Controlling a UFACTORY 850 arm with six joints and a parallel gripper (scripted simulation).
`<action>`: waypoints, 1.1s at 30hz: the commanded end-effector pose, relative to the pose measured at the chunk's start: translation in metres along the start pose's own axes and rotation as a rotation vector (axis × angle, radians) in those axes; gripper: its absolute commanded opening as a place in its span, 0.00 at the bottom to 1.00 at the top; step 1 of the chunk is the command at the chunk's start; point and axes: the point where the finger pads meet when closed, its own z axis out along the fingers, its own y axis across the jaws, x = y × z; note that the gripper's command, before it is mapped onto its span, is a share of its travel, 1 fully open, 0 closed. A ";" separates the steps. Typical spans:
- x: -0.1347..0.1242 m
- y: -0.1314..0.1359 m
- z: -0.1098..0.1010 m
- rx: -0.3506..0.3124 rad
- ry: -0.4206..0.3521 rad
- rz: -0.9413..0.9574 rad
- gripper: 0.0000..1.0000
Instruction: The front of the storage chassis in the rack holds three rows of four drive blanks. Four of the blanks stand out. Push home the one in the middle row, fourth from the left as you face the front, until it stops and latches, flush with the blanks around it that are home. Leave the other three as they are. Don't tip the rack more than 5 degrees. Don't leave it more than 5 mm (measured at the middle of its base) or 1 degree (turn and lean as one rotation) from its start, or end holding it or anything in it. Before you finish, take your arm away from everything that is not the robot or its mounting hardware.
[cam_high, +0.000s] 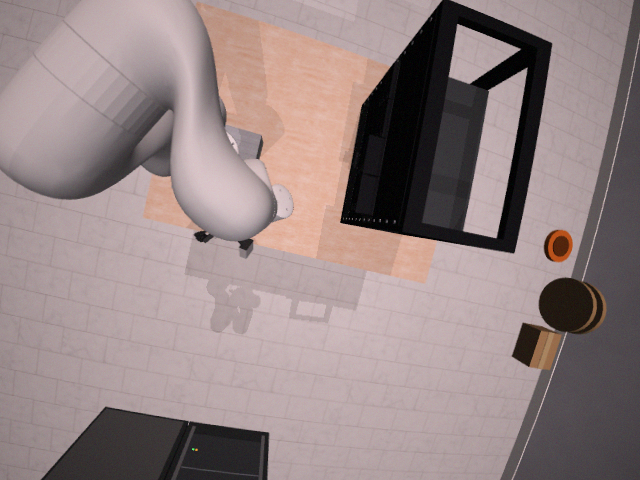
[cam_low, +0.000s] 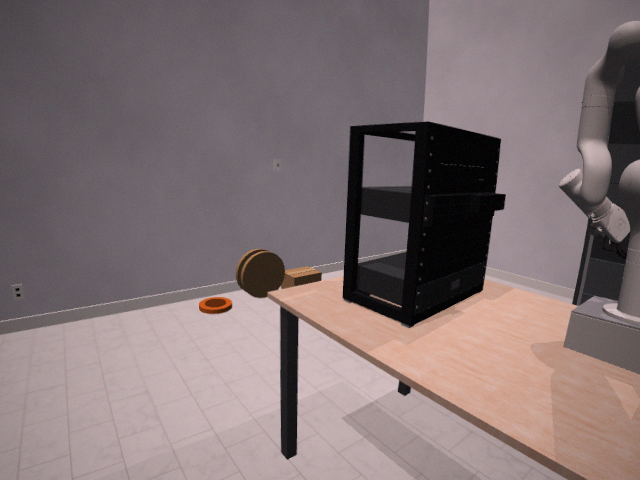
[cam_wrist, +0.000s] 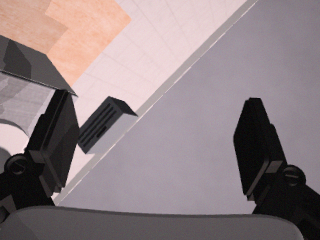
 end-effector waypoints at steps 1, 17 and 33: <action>0.005 0.007 -0.002 -0.071 0.037 -0.049 1.00; 0.044 0.029 -0.028 -0.348 0.246 -0.243 1.00; 0.097 0.024 -0.087 -0.620 0.558 -0.413 1.00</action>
